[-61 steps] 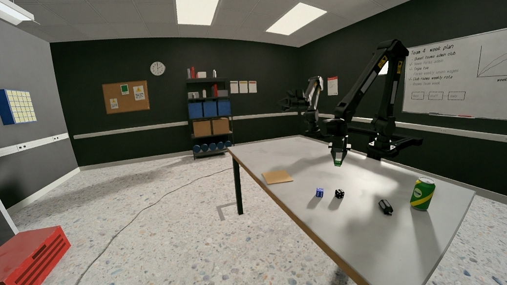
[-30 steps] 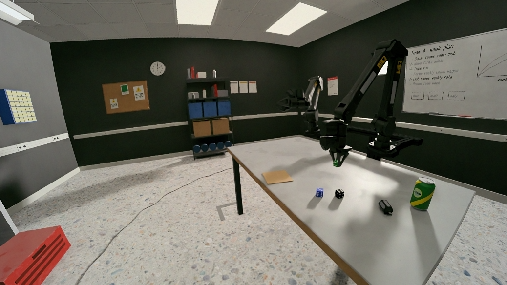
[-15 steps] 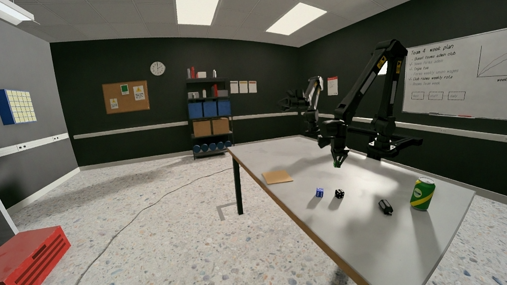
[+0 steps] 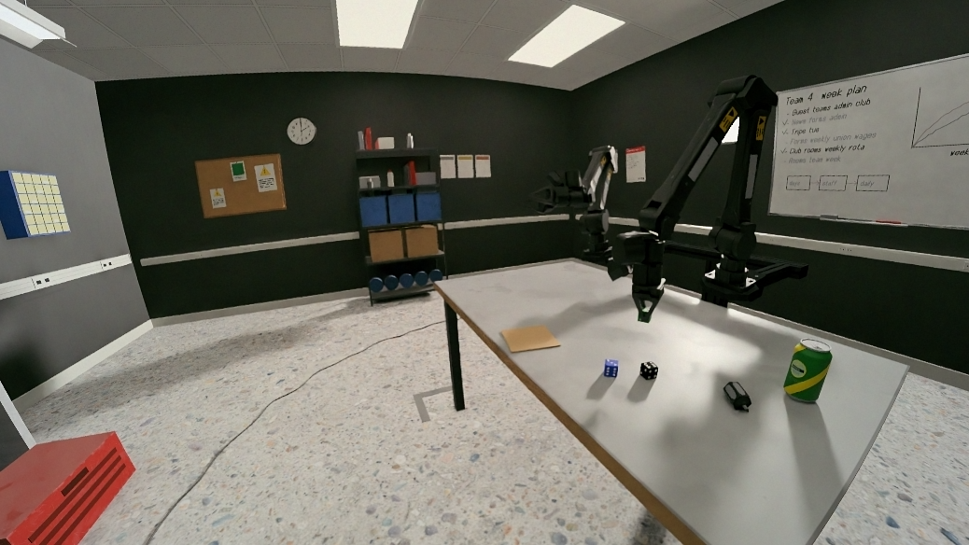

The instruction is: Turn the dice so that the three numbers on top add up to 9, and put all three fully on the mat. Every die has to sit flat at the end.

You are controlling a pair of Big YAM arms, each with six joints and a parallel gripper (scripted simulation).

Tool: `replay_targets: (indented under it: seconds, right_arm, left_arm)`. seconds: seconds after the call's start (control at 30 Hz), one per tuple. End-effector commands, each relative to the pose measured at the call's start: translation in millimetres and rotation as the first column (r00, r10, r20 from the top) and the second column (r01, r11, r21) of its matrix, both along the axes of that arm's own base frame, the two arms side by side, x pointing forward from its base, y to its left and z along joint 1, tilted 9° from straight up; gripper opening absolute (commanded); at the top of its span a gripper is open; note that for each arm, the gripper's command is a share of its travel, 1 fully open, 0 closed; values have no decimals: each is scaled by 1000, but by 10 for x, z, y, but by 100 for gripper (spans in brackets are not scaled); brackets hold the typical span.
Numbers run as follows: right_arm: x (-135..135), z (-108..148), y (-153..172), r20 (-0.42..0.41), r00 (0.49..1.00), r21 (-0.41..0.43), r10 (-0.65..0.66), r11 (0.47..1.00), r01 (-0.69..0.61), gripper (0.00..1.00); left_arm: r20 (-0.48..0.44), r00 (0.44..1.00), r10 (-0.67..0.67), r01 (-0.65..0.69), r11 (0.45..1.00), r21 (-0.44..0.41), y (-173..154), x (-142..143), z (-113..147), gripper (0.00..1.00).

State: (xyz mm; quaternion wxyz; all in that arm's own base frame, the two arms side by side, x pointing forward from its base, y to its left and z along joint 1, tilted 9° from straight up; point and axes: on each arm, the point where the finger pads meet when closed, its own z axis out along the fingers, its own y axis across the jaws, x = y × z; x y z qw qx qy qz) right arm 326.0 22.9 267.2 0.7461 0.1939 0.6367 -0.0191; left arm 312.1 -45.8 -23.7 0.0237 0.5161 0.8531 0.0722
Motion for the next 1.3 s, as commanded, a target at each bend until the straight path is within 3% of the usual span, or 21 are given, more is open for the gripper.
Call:
replay_targets:
  seconds: [0.0,0.17,0.43,0.83,0.93,1.0,1.07,1.13,1.17,1.27]
  right_arm:
    - [7,34,4,7,1000,3,0,1000,0,100]
    - [7,34,4,7,1000,3,0,1000,0,100]
    - [7,34,4,7,1000,3,0,1000,0,100]
    - [7,34,4,7,1000,3,0,1000,0,100]
    - [7,34,4,7,1000,3,0,1000,0,100]
    - [7,34,4,7,1000,3,0,1000,0,100]
    - [7,34,4,7,1000,3,0,1000,0,100]
    - [7,34,4,7,1000,3,0,1000,0,100]
    - [7,34,4,7,1000,3,0,1000,0,100]
    - [7,34,4,7,1000,3,0,1000,0,100]
  left_arm:
    - [12,982,-190,190,982,12,36,129,60,26]
    - [-24,945,-326,327,945,26,50,100,6,26]
    - [-60,824,-564,567,823,47,65,112,-5,26]
    - [-99,788,-608,615,785,75,-5,169,20,26]
    - [-222,824,-521,561,806,191,52,77,-81,26]
    - [-312,839,-446,536,774,337,97,30,-119,26]
    - [-312,839,-446,536,774,337,97,30,-119,26]
    - [-362,851,-380,521,694,497,114,25,-103,26]
    - [-362,852,-379,521,692,500,114,25,-102,26]
    - [-366,866,-340,499,543,675,64,76,-31,26]
